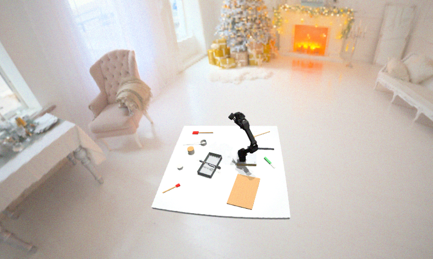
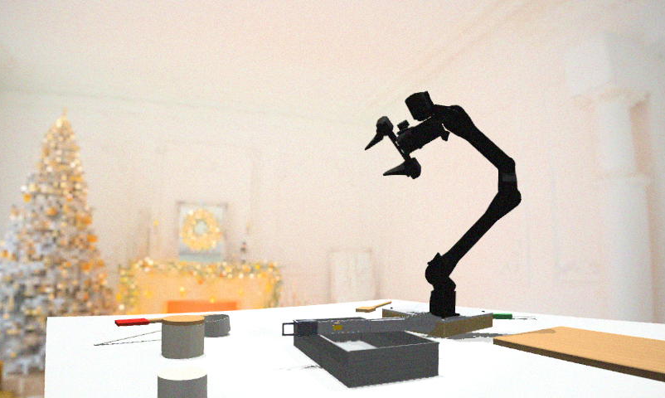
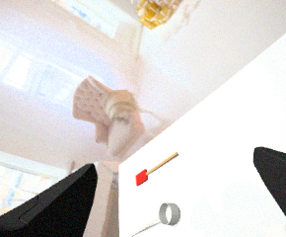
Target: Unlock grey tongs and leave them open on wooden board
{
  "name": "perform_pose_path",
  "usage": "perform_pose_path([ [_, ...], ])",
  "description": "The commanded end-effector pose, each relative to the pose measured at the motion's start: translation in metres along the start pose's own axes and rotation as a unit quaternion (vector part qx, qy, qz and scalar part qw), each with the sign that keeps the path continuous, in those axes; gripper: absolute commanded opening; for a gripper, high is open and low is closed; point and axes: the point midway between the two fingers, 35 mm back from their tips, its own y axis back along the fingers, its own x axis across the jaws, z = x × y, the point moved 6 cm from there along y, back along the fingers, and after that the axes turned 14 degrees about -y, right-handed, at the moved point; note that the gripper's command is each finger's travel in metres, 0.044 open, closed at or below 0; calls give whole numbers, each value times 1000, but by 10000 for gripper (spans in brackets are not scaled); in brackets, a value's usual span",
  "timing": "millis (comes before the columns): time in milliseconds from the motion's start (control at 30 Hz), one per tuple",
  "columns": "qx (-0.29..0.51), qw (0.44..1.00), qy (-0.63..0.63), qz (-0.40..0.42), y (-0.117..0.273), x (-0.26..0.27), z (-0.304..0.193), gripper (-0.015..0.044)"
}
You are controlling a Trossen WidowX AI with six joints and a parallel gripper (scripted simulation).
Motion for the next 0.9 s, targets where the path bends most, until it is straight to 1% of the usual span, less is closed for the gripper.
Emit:
perform_pose_path([
  [0, 99, 991, 82, -21, -40, 14, -39, 440],
  [200, 237, 952, 191, -47, -81, 23, -118, 440],
  [267, 271, 932, 234, -49, -86, 22, -144, 440],
  [400, 329, 904, 265, -64, -90, 18, -186, 440],
  [500, 367, 871, 319, -72, -92, 10, -221, 440],
  [600, 414, 824, 377, -85, -90, -3, -266, 440],
  [733, 462, 755, 456, -97, -78, -30, -323, 440],
  [867, 499, 690, 514, -108, -62, -61, -366, 440],
])
